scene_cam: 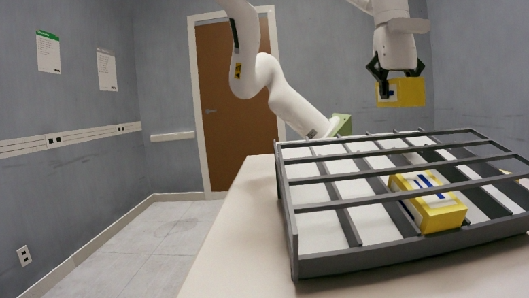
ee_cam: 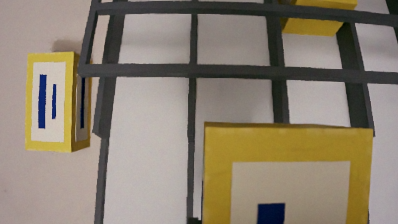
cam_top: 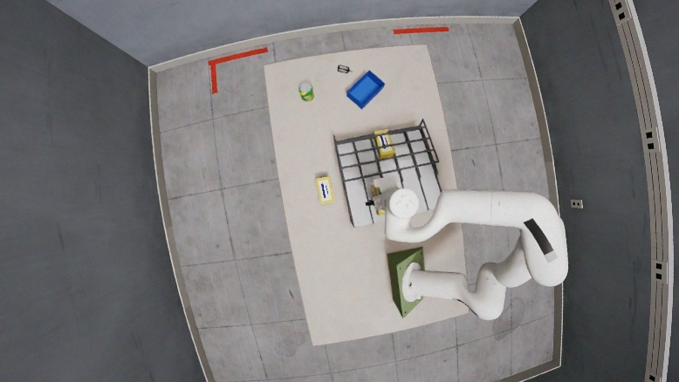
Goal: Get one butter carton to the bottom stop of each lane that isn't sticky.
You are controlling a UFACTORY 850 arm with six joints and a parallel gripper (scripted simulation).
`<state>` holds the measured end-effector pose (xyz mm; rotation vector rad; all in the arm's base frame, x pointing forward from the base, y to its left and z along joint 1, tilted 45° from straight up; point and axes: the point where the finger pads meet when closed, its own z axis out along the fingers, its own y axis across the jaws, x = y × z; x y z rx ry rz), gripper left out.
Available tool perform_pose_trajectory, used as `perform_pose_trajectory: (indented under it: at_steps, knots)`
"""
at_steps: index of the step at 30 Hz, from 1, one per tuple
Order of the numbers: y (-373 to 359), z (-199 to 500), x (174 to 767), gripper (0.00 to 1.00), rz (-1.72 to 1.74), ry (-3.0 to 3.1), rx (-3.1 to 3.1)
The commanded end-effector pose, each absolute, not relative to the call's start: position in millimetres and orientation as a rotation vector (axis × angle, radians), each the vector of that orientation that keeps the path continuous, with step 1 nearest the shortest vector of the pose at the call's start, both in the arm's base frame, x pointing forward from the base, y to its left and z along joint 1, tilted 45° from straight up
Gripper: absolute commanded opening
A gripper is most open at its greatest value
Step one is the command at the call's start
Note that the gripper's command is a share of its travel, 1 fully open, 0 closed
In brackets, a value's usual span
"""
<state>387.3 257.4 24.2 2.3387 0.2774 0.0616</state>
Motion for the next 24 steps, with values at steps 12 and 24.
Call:
perform_pose_trajectory:
  at_steps: [12, 24]
  knots:
    - [249.7, 15.5, 389.5, 0.00, 0.064, 0.278, 2.339]
    - [242.4, 8.7, 391.0, 0.00, -0.050, 0.232, 2.334]
